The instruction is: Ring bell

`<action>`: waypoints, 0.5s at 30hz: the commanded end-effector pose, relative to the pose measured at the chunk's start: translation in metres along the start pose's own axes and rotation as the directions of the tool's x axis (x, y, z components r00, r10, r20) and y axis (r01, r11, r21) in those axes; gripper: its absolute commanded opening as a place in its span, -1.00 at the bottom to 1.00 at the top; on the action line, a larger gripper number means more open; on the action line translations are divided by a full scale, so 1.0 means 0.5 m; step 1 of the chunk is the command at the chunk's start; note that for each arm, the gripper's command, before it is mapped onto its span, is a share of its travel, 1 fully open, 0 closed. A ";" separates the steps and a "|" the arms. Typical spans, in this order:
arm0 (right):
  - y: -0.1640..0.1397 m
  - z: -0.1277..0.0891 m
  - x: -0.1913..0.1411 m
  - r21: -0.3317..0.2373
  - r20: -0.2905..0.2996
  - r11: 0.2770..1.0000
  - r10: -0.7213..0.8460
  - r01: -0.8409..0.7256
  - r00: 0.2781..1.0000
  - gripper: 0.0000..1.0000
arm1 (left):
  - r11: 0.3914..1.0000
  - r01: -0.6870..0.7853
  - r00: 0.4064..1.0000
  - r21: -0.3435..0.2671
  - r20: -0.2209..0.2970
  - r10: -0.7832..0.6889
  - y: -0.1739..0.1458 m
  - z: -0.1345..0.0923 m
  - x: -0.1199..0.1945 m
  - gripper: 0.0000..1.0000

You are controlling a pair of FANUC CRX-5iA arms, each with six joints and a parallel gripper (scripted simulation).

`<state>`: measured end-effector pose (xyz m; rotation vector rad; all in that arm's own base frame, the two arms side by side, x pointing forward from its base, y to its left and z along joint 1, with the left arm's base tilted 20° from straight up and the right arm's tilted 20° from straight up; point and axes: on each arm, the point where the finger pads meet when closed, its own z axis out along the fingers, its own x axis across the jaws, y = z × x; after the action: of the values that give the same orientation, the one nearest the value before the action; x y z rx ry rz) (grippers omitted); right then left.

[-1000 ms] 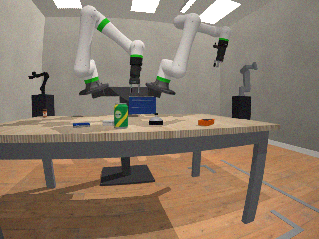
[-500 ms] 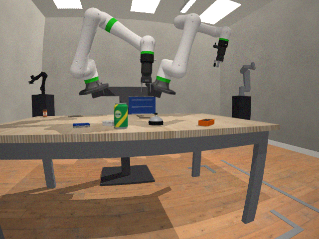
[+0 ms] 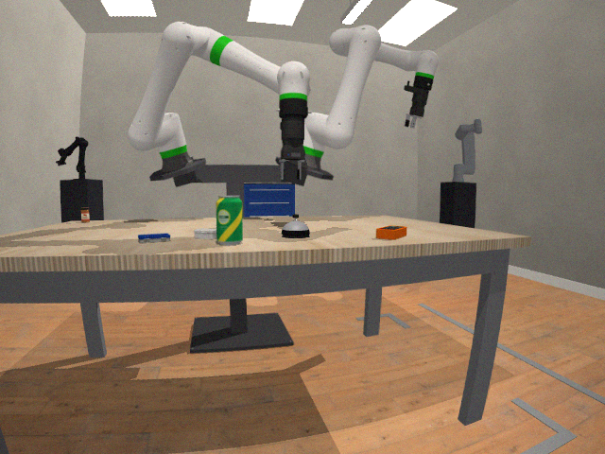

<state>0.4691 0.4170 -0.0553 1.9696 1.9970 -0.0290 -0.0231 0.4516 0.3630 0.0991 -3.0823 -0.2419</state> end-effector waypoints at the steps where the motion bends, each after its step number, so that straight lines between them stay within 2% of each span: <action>1: 0.065 0.012 0.006 0.003 0.000 0.999 -0.048 0.048 0.999 1.00 | 1.000 0.001 1.000 -0.002 0.000 -0.001 0.001 -0.002 0.000 1.00; 2: 0.065 0.012 0.006 0.003 0.000 0.999 -0.048 0.048 0.999 1.00 | 1.000 0.001 1.000 -0.002 0.000 -0.001 0.001 -0.002 0.000 1.00; 5: 0.140 0.031 -0.002 -0.008 0.001 0.995 -0.099 0.099 0.995 1.00 | 1.000 0.001 1.000 -0.002 0.000 -0.001 0.001 -0.002 0.000 1.00; 11: 0.239 0.058 -0.024 -0.022 0.005 0.986 -0.166 0.166 0.986 1.00 | 1.000 0.001 1.000 -0.002 0.000 -0.001 0.001 -0.002 0.000 1.00; 15: 0.267 0.067 -0.033 -0.026 0.008 0.982 -0.185 0.185 0.983 1.00 | 1.000 0.001 1.000 -0.002 0.000 -0.001 0.001 -0.002 0.000 1.00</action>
<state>0.5919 0.3996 -0.0544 1.7799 2.1400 -0.0411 -0.0231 0.4516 0.3630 0.0991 -3.0823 -0.2419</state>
